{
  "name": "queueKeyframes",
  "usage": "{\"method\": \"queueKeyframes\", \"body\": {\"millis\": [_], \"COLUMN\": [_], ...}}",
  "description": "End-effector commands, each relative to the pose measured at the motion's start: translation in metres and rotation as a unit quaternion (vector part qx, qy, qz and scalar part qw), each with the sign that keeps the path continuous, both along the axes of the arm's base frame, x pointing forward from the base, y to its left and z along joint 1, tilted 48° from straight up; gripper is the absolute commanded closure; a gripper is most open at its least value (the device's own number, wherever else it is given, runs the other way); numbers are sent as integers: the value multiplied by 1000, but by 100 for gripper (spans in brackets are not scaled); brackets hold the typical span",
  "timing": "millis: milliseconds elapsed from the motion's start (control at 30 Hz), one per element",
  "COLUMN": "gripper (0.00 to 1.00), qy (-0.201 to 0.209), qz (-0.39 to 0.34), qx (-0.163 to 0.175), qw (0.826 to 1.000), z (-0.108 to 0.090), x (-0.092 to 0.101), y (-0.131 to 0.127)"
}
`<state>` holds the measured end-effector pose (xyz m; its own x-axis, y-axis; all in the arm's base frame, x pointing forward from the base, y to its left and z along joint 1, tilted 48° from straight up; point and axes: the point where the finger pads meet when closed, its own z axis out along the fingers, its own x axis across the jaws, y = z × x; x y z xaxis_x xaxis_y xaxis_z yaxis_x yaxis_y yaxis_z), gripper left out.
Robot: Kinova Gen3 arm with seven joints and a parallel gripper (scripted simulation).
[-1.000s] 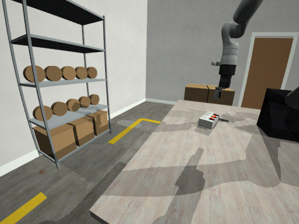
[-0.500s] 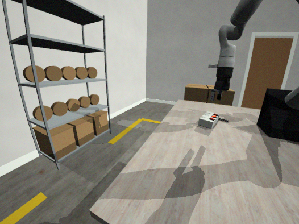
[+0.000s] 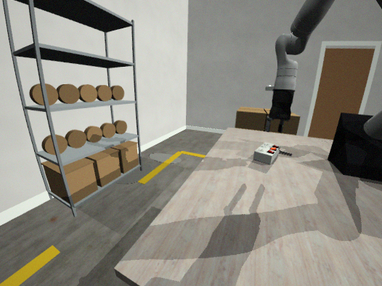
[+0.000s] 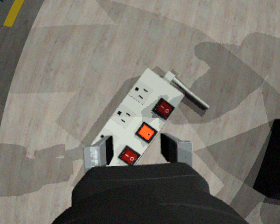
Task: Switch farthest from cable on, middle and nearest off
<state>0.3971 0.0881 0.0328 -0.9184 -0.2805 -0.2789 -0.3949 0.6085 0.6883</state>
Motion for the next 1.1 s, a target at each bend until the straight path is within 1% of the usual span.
{"method": "queueKeyframes", "body": {"millis": [0, 167, 233, 433, 633, 733, 800, 1067], "gripper": [0, 0, 0, 0, 0, 0, 0, 0], "qy": [25, 82, 82, 141, 187, 205, 205, 235], "qz": [-16, -68, -68, -122, -164, -181, -181, -209], "qx": [-2, -4, -4, -7, -8, -9, -9, -9], "qw": [1000, 994, 994, 982, 968, 962, 962, 949], "z": [0, 1, 1, 2, 3, 3, 3, 5], "x": [0, 1, 1, 1, 2, 2, 2, 2], "y": [8, 16, 16, 25, 33, 36, 36, 42]}}
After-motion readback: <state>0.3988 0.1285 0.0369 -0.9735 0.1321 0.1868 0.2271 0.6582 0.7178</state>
